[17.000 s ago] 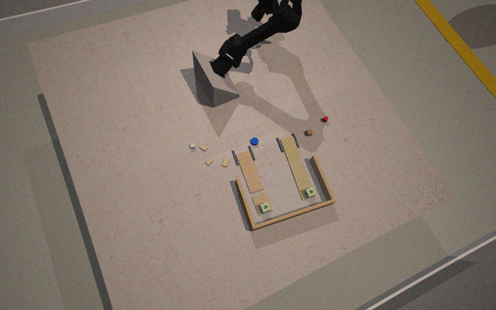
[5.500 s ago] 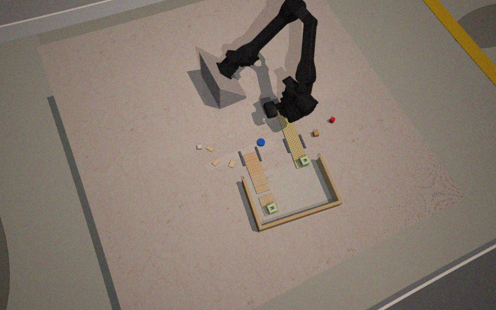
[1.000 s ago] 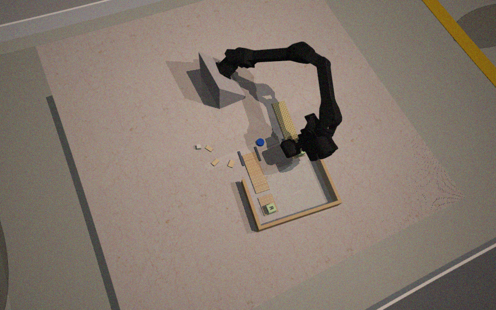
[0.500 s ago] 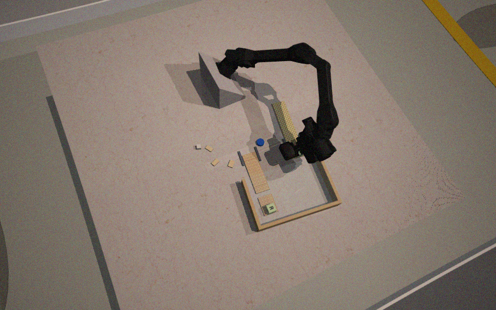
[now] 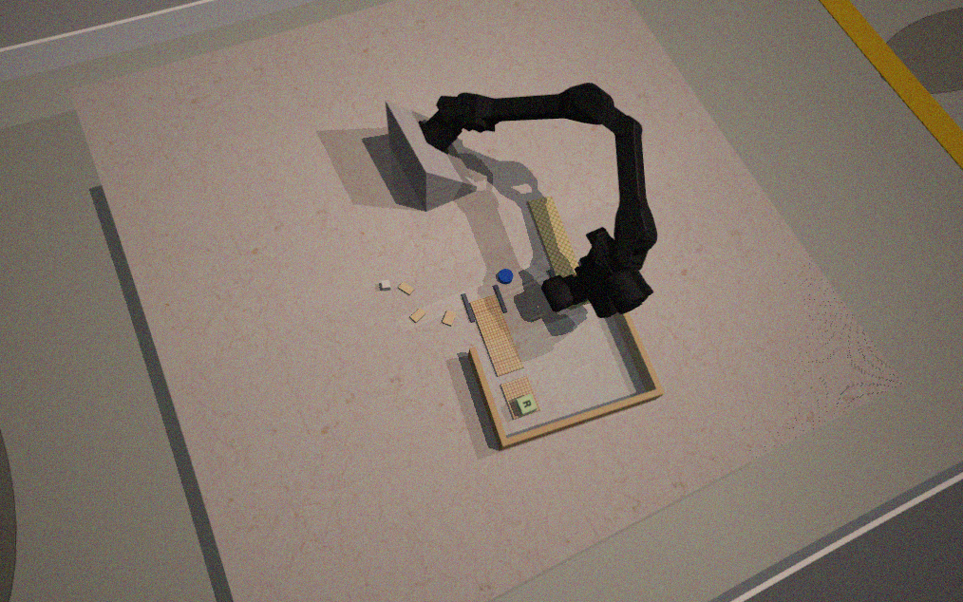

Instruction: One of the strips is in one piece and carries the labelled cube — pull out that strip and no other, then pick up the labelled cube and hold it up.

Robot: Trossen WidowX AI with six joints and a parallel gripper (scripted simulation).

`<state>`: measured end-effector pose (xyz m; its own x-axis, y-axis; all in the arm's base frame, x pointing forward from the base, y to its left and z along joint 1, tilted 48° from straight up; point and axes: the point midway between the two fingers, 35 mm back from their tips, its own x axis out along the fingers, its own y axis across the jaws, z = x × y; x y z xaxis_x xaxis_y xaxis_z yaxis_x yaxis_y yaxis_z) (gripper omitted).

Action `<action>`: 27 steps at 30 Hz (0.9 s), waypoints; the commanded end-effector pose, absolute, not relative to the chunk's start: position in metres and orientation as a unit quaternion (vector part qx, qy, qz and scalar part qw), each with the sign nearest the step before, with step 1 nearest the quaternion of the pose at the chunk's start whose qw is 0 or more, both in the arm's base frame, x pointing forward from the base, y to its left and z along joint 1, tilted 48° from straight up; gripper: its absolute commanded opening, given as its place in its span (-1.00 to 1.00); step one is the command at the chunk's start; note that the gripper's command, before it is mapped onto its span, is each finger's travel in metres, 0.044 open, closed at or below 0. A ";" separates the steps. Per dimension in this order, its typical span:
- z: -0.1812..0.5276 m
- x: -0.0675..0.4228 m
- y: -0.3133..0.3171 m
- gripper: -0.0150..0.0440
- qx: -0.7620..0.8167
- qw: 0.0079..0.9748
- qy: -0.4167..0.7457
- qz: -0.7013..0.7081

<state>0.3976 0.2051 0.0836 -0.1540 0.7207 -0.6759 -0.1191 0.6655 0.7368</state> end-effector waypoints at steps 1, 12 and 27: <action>0.084 0.398 0.205 -0.29 0.222 0.611 0.677 0.344; 0.093 0.370 0.168 -0.49 0.223 0.610 0.679 0.342; 0.093 0.336 0.140 -0.49 0.224 0.609 0.680 0.341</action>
